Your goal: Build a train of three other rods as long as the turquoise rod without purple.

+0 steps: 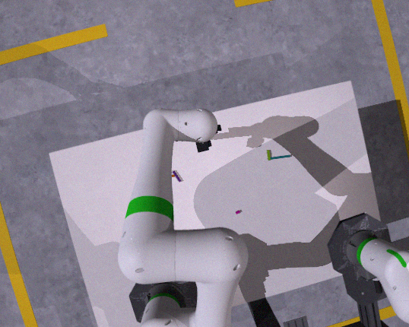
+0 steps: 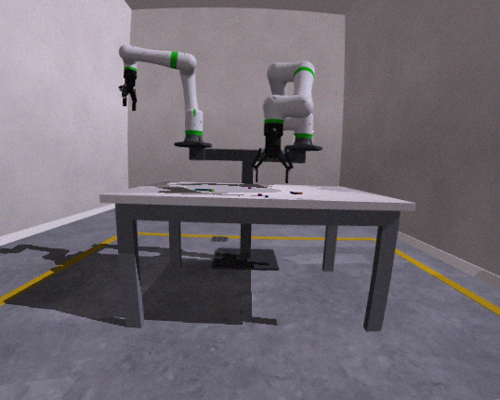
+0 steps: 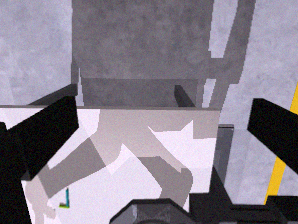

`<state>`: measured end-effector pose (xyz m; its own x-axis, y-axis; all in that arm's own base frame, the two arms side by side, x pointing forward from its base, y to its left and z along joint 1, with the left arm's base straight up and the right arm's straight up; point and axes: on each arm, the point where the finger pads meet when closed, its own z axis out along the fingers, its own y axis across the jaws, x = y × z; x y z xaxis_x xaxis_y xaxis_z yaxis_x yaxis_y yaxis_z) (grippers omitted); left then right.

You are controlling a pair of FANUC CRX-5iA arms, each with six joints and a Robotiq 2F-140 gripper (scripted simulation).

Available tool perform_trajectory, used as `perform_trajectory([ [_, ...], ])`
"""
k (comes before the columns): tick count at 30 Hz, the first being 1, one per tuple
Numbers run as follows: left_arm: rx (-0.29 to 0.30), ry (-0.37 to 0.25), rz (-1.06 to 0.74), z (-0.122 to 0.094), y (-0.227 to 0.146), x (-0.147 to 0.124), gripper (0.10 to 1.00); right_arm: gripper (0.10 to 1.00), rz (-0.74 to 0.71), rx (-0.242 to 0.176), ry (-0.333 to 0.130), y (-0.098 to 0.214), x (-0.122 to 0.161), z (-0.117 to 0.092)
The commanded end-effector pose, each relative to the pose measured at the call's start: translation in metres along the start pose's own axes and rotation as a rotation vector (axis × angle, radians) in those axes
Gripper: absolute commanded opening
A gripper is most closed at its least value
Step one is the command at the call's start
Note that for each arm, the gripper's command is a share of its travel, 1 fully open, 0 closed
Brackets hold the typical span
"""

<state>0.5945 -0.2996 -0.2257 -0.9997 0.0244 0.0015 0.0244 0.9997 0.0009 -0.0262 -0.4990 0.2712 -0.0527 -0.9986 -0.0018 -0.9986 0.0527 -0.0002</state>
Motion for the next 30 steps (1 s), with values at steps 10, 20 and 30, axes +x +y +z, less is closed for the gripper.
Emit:
perform_trajectory([
  [10,0.001,-0.002,0.000,-0.0011,-0.0004,-0.0009,1.000,1.000,0.000,0.000,0.002,0.0001,0.0003,-0.0008],
  [20,0.001,-0.002,0.000,-0.0011,-0.0004,-0.0009,1.000,1.000,0.000,0.000,0.002,0.0001,0.0003,-0.0008],
  [30,0.001,-0.002,0.000,-0.0011,-0.0004,-0.0009,1.000,1.000,0.000,0.000,0.002,0.0001,0.0003,-0.0008],
])
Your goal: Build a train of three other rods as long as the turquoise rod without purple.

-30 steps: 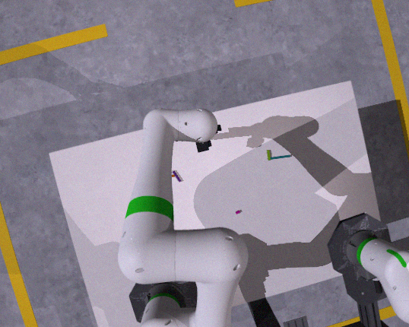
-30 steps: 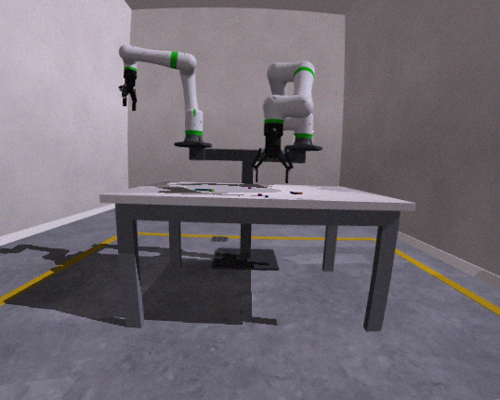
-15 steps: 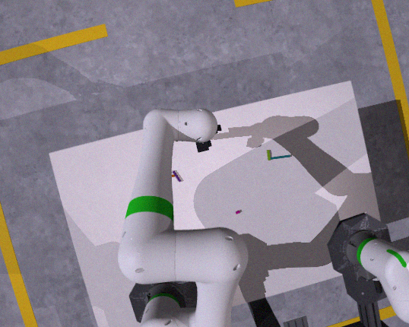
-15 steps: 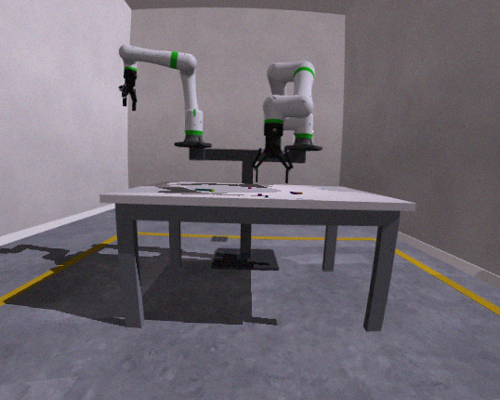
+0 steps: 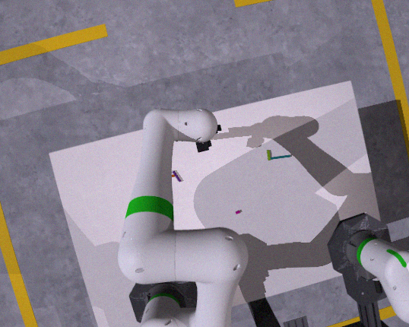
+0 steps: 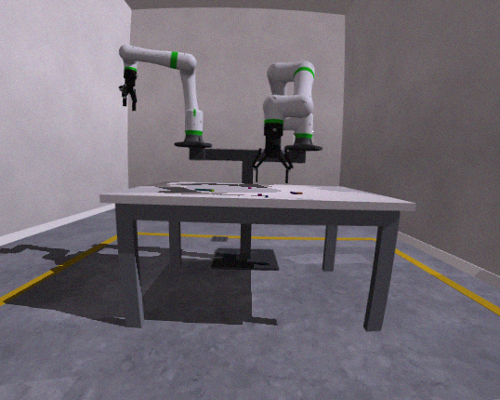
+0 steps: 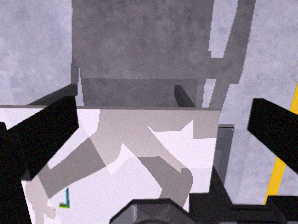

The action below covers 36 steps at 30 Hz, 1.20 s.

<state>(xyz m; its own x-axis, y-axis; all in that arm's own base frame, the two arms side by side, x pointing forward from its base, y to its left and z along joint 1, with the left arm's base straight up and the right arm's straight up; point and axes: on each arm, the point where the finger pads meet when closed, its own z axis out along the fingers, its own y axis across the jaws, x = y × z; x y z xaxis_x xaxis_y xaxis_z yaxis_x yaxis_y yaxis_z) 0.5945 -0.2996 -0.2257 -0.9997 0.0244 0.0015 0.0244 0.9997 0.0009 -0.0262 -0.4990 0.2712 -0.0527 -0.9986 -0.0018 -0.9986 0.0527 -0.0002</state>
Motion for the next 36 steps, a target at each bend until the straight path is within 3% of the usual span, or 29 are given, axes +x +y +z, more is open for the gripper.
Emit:
perform_trajectory([
  [1,0.001,-0.002,0.000,-0.001,0.000,-0.001,1.000,1.000,0.000,0.000,0.002,0.000,0.000,-0.001],
  [31,0.001,-0.002,0.000,-0.001,-0.001,-0.001,1.000,1.000,0.000,0.000,0.002,0.000,0.000,-0.001],
  [36,0.001,-0.002,0.000,-0.006,-0.059,0.011,1.000,1.000,0.000,0.000,0.002,0.000,0.000,-0.001],
])
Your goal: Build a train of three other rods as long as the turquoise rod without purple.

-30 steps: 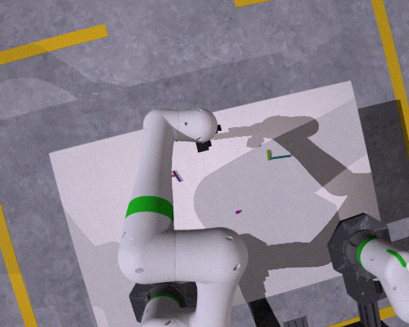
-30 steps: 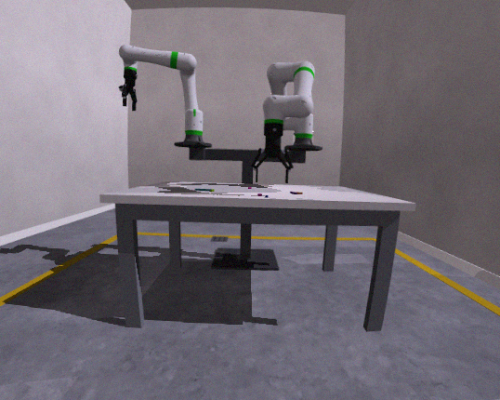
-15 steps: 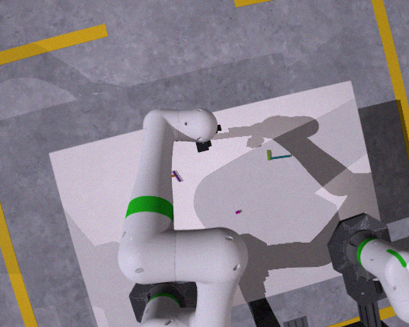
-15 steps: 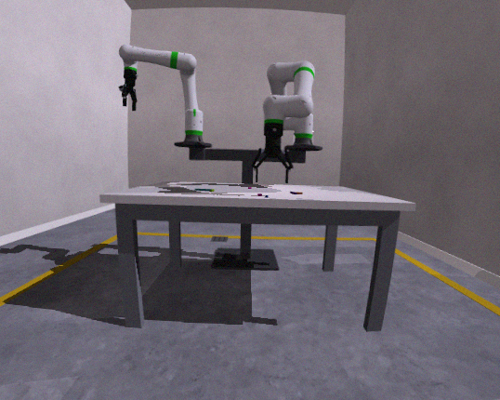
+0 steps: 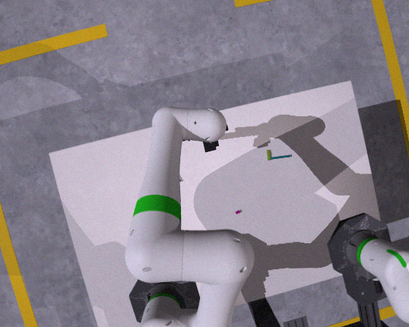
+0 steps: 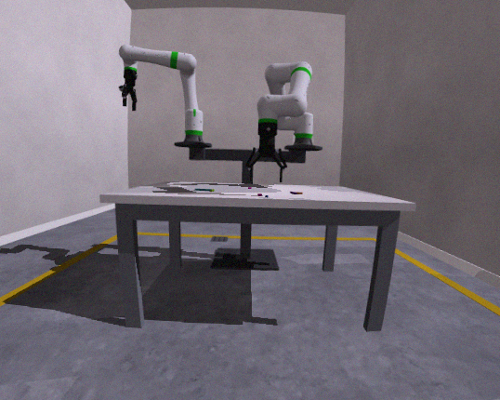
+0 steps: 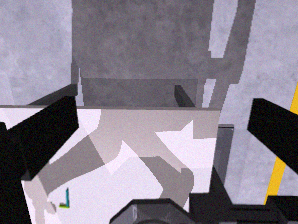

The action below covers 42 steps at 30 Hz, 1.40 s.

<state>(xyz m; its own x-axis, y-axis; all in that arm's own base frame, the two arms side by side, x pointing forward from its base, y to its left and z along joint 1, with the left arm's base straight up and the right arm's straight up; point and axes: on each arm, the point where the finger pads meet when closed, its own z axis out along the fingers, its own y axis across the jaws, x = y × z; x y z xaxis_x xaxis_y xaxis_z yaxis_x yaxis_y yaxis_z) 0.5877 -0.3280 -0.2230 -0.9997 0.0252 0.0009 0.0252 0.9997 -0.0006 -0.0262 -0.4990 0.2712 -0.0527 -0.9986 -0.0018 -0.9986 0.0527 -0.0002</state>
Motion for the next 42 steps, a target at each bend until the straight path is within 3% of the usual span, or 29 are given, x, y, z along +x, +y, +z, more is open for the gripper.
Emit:
perform_trajectory([
  [1,-0.001,-0.001,-0.001,-0.004,-0.030,0.005,1.000,1.000,0.000,0.000,0.002,0.000,0.000,-0.001],
  [17,-0.001,-0.001,-0.001,-0.020,-0.193,0.076,1.000,1.000,0.000,0.000,0.002,0.000,0.000,-0.001],
  [19,-0.001,-0.001,-0.001,-0.020,-0.193,0.076,1.000,1.000,0.000,0.000,0.002,0.000,0.000,-0.001],
  [20,-0.001,-0.001,-0.001,-0.023,-0.220,0.093,1.000,1.000,0.000,0.000,0.002,0.000,0.000,-0.001],
  [33,-0.001,-0.001,-0.001,-0.037,-0.323,0.182,1.000,1.000,0.000,0.000,0.002,0.000,0.000,-0.001],
  [42,-0.001,-0.001,-0.001,-0.038,-0.332,0.191,1.000,1.000,0.000,0.000,0.002,0.000,0.000,-0.001],
])
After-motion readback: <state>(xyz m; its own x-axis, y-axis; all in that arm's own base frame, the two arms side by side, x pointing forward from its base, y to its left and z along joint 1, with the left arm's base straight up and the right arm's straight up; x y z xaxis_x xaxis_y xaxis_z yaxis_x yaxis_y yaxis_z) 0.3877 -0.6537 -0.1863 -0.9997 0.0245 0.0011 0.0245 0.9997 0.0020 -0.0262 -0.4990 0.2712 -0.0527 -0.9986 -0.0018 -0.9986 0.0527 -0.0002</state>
